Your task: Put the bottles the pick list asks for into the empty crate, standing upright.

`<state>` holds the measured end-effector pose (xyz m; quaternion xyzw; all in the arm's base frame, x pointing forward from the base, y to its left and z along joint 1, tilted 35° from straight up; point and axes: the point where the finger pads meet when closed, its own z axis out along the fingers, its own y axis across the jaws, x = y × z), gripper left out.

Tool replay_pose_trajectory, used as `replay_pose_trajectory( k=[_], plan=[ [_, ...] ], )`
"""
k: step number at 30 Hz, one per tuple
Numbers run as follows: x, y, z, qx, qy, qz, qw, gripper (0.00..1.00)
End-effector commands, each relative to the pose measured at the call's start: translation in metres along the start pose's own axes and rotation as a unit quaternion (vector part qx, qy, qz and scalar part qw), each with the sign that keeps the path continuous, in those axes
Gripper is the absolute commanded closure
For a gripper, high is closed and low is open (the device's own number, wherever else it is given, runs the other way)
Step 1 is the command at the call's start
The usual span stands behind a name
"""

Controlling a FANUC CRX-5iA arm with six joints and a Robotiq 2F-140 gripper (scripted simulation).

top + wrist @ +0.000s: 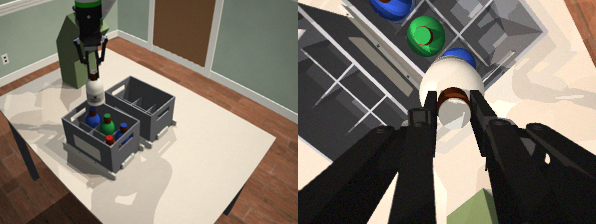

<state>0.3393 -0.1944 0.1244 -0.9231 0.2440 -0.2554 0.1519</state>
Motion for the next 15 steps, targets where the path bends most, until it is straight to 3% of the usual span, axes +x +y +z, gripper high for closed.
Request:
replay_pose_trajectory(
  k=[1, 15],
  plan=[
    [-0.005, -0.006, -0.001, -0.001, 0.0, 0.0, 1.0, 0.9],
    [-0.02, -0.025, 0.0, -0.001, 0.001, 0.0, 1.0, 0.9]
  ],
)
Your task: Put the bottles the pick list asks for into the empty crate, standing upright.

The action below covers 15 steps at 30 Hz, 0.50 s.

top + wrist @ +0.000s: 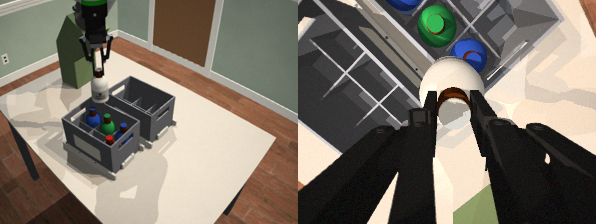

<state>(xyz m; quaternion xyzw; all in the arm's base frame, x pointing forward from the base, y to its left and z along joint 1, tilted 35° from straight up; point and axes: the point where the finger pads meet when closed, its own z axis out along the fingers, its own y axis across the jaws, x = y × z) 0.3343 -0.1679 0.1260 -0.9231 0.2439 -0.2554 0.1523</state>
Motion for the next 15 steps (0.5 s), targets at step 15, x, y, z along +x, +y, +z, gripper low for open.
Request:
replay_pose_trajectory(
  k=[15],
  plan=[
    [-0.019, -0.024, 0.0, -0.001, 0.001, 0.0, 1.0, 0.9]
  ],
)
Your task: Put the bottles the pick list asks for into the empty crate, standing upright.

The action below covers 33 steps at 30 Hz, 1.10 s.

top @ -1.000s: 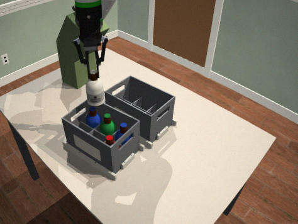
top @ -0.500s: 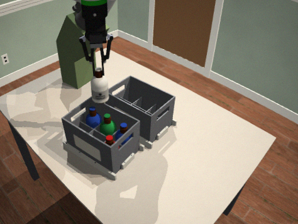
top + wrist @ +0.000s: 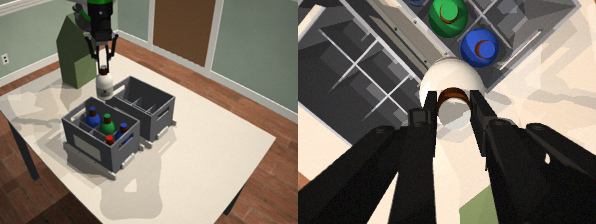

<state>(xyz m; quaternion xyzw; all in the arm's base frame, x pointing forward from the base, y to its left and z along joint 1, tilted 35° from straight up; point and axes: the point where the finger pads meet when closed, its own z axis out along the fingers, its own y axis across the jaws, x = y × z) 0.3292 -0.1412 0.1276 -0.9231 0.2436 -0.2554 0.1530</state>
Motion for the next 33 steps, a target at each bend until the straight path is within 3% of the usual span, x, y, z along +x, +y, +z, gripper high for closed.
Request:
replay_pose_trajectory(
  k=[1, 33],
  plan=[
    [-0.003, -0.005, -0.001, -0.002, 0.001, 0.0, 1.0, 0.9],
    [-0.04, -0.05, 0.0, -0.002, 0.001, 0.0, 1.0, 0.9]
  ],
)
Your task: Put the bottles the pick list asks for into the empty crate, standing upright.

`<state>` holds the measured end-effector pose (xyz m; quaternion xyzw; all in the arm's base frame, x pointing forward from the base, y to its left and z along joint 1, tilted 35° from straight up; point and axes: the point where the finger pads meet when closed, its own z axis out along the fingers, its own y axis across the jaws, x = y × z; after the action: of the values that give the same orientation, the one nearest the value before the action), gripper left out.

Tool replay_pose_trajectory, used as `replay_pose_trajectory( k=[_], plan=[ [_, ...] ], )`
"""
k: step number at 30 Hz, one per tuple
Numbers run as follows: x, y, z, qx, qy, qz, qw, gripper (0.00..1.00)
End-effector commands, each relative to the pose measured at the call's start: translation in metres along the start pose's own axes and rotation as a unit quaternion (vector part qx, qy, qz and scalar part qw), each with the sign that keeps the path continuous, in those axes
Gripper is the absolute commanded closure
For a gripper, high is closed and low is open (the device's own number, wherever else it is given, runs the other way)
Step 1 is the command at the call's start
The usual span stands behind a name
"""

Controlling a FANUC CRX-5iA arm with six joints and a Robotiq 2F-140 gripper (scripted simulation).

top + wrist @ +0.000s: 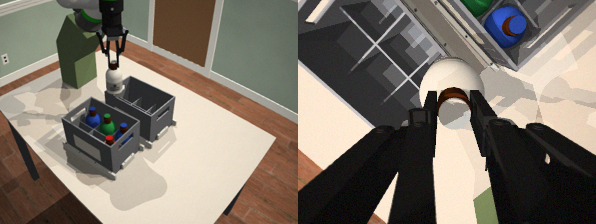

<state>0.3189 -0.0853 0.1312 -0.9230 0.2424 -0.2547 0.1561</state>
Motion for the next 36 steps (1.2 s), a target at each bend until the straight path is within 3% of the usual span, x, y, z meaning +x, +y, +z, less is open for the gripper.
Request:
replay_pose_trajectory(
  k=[1, 12, 36],
  plan=[
    [-0.004, -0.005, 0.0, -0.005, 0.002, 0.0, 1.0, 0.9],
    [-0.019, -0.024, 0.0, -0.005, 0.002, 0.0, 1.0, 0.9],
    [-0.017, -0.024, 0.0, -0.005, 0.002, 0.0, 1.0, 0.9]
  ],
)
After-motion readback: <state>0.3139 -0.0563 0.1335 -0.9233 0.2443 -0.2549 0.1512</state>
